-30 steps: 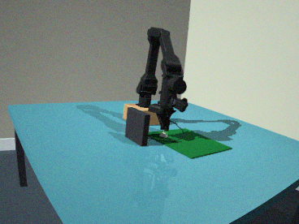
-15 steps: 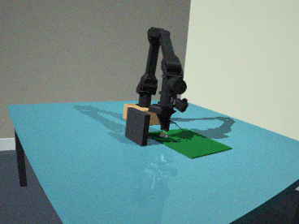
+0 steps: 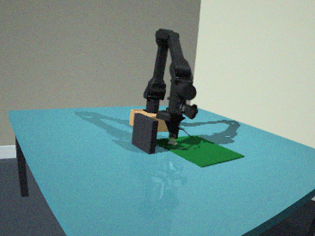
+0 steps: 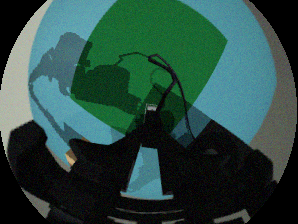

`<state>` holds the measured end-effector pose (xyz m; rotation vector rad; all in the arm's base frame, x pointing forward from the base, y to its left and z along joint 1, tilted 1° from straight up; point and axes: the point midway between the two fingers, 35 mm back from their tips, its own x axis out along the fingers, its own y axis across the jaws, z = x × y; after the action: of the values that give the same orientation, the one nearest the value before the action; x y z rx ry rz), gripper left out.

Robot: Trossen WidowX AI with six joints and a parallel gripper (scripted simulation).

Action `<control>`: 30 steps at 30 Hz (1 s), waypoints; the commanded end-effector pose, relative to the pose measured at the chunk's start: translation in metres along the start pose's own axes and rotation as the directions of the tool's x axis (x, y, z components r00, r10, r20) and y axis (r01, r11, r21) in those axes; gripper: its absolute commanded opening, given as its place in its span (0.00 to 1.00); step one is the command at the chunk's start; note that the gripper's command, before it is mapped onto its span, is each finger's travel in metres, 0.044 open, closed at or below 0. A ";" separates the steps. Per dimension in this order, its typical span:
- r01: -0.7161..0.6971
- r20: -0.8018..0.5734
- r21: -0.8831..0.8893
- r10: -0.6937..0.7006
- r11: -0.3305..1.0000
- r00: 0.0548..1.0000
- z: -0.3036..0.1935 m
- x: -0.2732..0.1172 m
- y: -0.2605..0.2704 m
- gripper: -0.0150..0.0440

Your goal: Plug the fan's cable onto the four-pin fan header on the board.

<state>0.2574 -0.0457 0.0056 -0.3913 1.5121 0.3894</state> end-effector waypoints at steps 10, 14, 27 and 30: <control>-0.002 0.001 -0.003 0.002 1.000 1.000 0.000 0.003 0.001 0.25; -0.002 0.001 -0.003 0.002 1.000 1.000 0.000 0.003 0.000 0.25; -0.002 0.001 -0.003 0.002 1.000 1.000 0.000 0.010 0.000 0.25; -0.002 0.001 -0.003 0.003 1.000 1.000 0.000 0.012 0.000 0.25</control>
<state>0.2579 -0.0456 -0.0029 -0.3926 1.5090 0.3885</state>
